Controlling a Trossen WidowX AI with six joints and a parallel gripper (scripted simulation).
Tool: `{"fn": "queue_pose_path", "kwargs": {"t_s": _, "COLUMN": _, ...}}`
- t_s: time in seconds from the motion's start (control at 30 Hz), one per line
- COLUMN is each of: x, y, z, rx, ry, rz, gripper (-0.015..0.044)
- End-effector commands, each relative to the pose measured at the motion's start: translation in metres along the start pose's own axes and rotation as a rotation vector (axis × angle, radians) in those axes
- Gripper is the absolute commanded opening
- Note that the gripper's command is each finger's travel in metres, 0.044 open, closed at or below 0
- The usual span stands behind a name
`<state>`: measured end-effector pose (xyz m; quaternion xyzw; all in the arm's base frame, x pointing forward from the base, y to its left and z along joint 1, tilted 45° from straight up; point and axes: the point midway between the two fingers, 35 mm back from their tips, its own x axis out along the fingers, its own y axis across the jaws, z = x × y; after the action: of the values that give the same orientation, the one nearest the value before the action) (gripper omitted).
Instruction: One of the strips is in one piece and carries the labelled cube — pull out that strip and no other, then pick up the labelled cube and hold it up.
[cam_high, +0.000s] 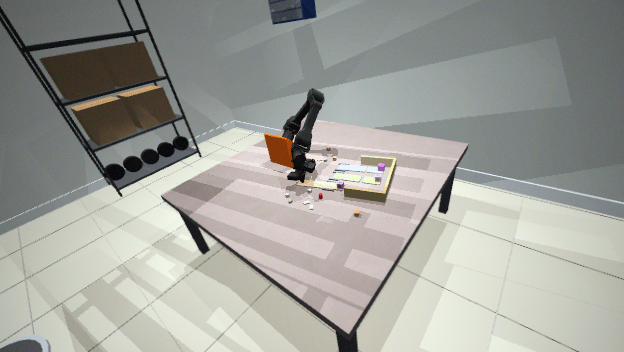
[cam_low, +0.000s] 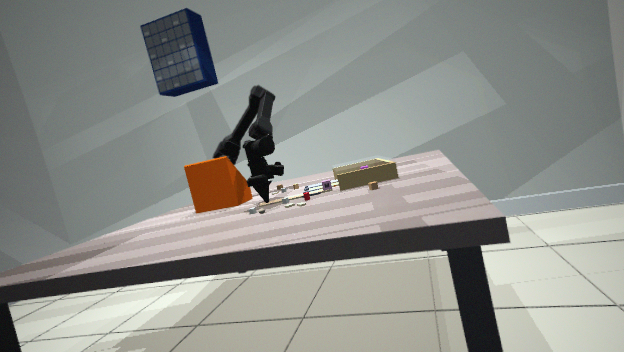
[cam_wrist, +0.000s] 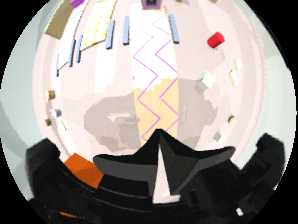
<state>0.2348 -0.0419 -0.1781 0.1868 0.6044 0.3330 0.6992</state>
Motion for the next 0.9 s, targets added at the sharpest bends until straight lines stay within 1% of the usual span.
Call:
{"fn": "queue_pose_path", "kwargs": {"t_s": 0.0, "x": -0.009, "y": -0.001, "z": 0.001, "rx": 0.001, "ry": 0.005, "rz": 0.001, "gripper": 0.0000}}
{"fn": "queue_pose_path", "kwargs": {"t_s": 0.1, "x": -0.040, "y": -0.001, "z": 0.002, "rx": 0.005, "ry": 0.019, "rz": 0.007, "gripper": 0.0000}}
{"fn": "queue_pose_path", "kwargs": {"t_s": 0.3, "x": -0.042, "y": -0.002, "z": 0.000, "rx": 0.005, "ry": 0.020, "rz": 0.008, "gripper": 0.0000}}
{"fn": "queue_pose_path", "kwargs": {"t_s": 0.4, "x": -0.040, "y": -0.001, "z": 0.019, "rx": -0.028, "ry": 0.019, "rz": 0.009, "gripper": 0.0079}}
{"fn": "queue_pose_path", "kwargs": {"t_s": 0.87, "x": -0.040, "y": 0.002, "z": 0.064, "rx": -0.034, "ry": 0.017, "rz": 0.010, "gripper": 0.0440}}
